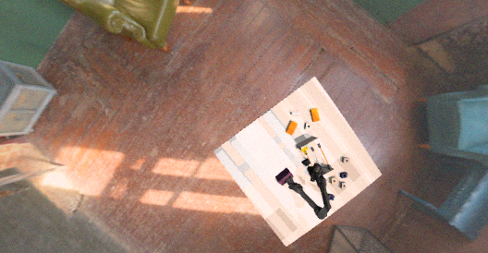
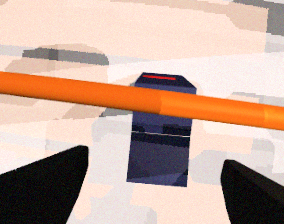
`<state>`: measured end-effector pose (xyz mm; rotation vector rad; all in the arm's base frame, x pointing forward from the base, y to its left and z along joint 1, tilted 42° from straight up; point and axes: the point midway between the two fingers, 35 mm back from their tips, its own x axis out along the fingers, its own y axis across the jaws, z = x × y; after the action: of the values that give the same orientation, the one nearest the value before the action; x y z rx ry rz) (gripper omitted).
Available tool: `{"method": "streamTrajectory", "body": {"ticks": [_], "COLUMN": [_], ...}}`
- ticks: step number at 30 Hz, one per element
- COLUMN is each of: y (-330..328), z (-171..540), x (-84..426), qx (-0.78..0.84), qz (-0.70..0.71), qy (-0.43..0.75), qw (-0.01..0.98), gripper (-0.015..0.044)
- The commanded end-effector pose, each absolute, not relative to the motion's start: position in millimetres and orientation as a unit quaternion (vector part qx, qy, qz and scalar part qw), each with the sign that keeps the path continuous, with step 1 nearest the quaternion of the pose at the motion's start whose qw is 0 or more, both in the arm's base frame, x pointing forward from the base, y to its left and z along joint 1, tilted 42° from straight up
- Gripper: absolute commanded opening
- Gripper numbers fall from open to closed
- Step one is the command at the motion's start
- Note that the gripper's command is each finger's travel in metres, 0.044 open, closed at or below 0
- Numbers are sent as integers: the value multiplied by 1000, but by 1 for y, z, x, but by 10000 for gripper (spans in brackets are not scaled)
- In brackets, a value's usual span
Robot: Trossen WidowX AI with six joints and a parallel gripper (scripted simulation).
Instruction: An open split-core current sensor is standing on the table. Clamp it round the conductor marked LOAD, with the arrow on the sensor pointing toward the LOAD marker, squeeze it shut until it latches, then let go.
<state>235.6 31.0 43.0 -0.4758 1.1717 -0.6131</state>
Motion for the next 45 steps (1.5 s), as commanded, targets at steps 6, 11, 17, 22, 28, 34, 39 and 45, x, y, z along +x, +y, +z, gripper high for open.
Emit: {"method": "streamTrajectory", "body": {"ticks": [6,11,17,22,28,34,39,45], "y": [19,14,16,16,16,17,17,17], "z": [33,28,30,30,30,32,32,32], "x": [237,239,240,240,240,239,239,239], "qx": [-224,-225,-220,-220,-220,-225,-225,-225], "qz": [-282,-283,-284,-284,-284,-283,-283,-283], "qy": [539,539,538,538,538,539,539,539], "qw": [761,761,763,763,763,761,761,761], "gripper": [286,286,181,109,69,0,0,0]}}
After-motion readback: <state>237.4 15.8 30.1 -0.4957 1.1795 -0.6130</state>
